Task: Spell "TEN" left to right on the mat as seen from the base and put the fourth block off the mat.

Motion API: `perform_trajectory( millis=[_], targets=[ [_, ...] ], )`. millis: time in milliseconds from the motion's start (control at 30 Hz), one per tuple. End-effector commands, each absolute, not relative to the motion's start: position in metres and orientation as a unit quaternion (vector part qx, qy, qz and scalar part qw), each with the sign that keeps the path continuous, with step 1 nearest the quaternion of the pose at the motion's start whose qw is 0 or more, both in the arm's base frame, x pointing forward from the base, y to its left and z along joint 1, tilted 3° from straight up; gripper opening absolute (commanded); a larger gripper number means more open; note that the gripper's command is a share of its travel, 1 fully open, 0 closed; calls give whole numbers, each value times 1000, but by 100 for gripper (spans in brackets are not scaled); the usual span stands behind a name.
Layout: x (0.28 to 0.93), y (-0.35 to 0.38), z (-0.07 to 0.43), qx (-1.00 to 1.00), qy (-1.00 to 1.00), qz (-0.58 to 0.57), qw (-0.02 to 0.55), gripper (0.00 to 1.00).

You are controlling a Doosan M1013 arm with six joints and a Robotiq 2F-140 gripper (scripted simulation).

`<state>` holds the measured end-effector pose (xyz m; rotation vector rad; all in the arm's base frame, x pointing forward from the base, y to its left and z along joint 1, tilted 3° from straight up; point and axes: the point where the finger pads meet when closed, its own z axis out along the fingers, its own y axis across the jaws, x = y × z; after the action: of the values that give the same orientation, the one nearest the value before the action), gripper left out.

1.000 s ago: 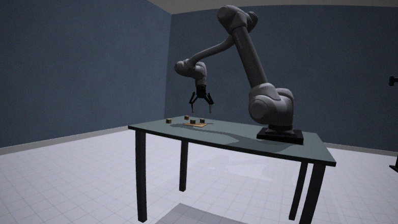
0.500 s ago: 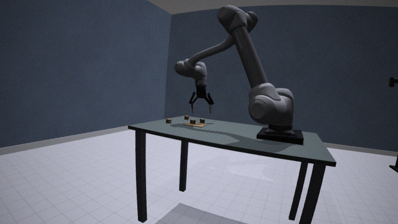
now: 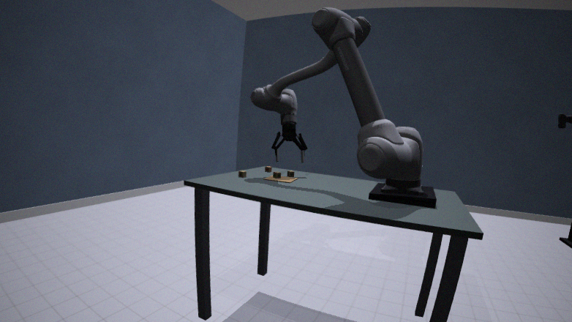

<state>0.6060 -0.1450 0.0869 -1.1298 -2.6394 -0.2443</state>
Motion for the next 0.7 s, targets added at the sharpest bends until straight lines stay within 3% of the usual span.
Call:
perform_trajectory(
  millis=[0,333,667],
  targets=[
    [601,-145,84,-387,-908,-84,137,100],
    [602,-146,84,-387,-908,-84,137,100],
    [745,-193,92,-387,-908,-84,137,100]
  ],
)
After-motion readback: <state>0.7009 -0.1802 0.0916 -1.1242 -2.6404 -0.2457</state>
